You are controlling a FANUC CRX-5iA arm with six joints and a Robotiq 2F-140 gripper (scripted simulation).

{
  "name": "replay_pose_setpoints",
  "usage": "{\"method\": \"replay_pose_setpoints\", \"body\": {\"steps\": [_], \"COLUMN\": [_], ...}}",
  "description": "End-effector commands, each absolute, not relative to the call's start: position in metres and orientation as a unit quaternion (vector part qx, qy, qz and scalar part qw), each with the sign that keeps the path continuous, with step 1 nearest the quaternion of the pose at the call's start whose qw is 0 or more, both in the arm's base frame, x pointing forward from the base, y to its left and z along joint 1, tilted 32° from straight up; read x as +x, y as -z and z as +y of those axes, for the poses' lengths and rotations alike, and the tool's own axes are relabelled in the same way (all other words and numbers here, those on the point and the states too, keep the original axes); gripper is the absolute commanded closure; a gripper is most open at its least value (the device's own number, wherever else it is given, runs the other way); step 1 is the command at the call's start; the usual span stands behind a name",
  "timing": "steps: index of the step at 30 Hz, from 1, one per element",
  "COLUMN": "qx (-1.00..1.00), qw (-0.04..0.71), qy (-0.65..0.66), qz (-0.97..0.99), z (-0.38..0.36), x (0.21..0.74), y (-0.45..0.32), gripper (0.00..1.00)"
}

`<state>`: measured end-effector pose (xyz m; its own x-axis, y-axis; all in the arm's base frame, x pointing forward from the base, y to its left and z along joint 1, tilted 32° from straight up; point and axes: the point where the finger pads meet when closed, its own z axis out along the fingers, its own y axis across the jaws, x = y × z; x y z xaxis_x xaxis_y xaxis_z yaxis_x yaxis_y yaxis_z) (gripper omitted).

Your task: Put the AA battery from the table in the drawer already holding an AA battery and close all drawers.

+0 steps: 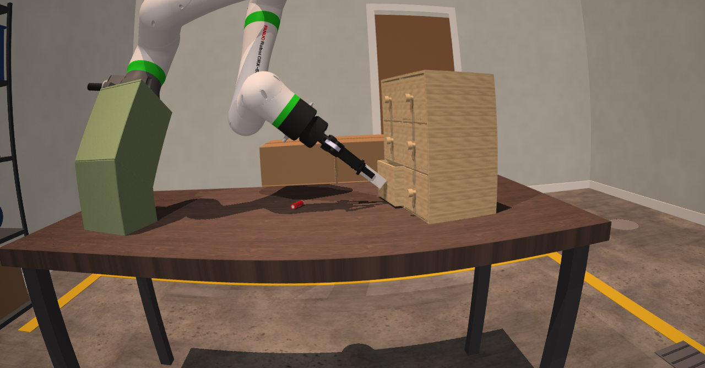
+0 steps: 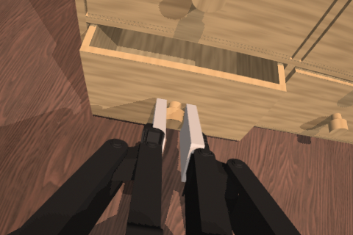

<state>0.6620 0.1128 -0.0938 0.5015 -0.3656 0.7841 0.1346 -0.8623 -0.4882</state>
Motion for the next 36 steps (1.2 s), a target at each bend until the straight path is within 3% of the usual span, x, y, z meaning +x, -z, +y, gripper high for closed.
{"method": "replay_pose_setpoints", "body": {"steps": [1,36], "qx": [-0.829,-0.829], "qw": [0.253,0.253], "qy": [0.494,0.494], "qz": [0.07,0.07], "z": [0.113,0.111], "x": [0.659,0.621], "y": [0.094,0.103], "gripper": [0.92,0.92]}}
